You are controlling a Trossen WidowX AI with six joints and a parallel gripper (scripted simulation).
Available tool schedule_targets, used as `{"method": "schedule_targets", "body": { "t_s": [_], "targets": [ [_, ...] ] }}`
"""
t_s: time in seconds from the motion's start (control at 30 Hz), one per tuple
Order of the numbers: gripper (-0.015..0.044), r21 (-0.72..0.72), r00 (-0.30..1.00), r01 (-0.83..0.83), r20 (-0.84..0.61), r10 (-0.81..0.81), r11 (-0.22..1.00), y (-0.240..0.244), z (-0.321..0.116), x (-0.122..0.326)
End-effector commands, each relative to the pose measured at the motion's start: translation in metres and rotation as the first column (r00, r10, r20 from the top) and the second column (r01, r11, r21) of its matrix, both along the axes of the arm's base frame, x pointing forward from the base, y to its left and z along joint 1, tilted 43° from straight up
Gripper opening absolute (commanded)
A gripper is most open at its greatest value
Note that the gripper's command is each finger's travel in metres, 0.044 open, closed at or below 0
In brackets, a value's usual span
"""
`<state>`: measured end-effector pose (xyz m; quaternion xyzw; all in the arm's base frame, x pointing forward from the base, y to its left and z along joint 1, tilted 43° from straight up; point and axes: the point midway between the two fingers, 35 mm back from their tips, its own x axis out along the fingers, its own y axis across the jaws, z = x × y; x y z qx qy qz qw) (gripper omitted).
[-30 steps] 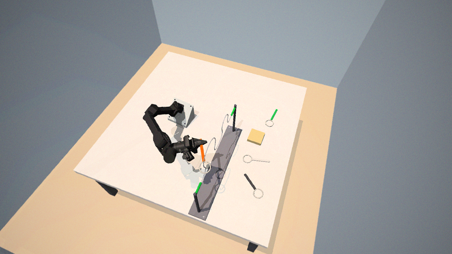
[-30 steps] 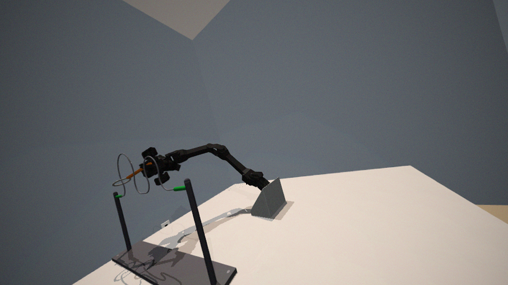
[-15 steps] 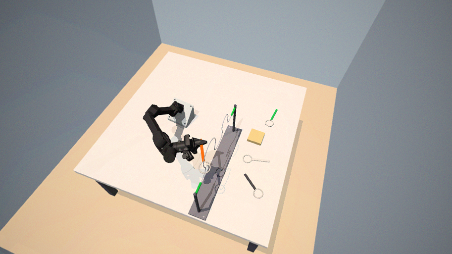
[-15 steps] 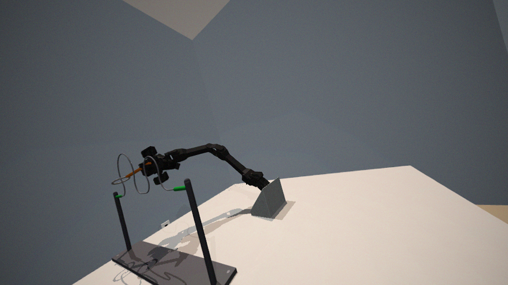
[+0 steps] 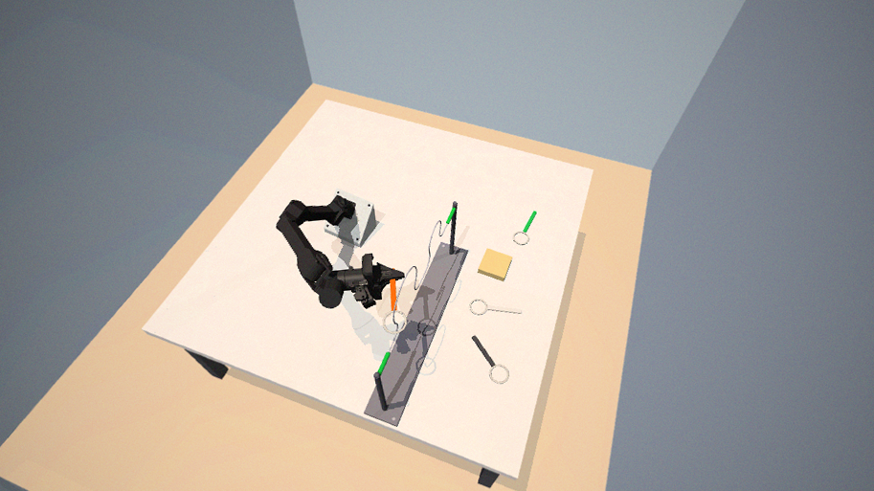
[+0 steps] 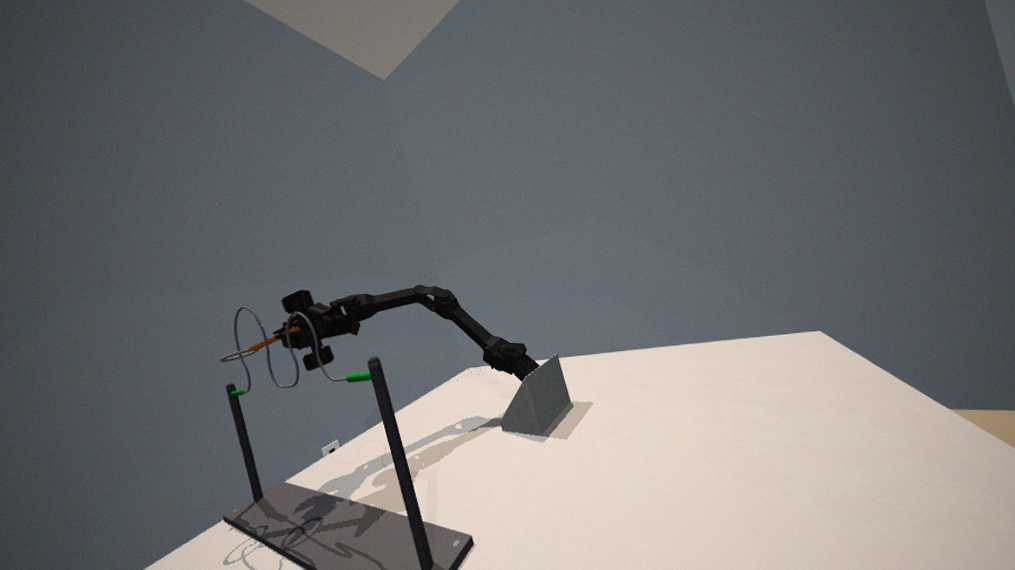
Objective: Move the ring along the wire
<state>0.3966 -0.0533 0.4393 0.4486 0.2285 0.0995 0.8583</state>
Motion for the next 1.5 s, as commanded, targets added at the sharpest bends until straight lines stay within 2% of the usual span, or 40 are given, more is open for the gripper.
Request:
{"method": "schedule_targets", "body": {
  "t_s": [0.0,0.73,1.47],
  "targets": [
    [-0.0150,-0.054,1.000,-0.001,0.010,0.001,0.999,-0.001,0.001,0.000],
    [-0.0150,-0.286,1.000,-0.010,0.011,0.013,0.958,-0.007,-0.005,0.000],
    [-0.0150,-0.541,1.000,-0.015,0.012,0.026,0.841,-0.016,-0.010,0.000]
  ]
}}
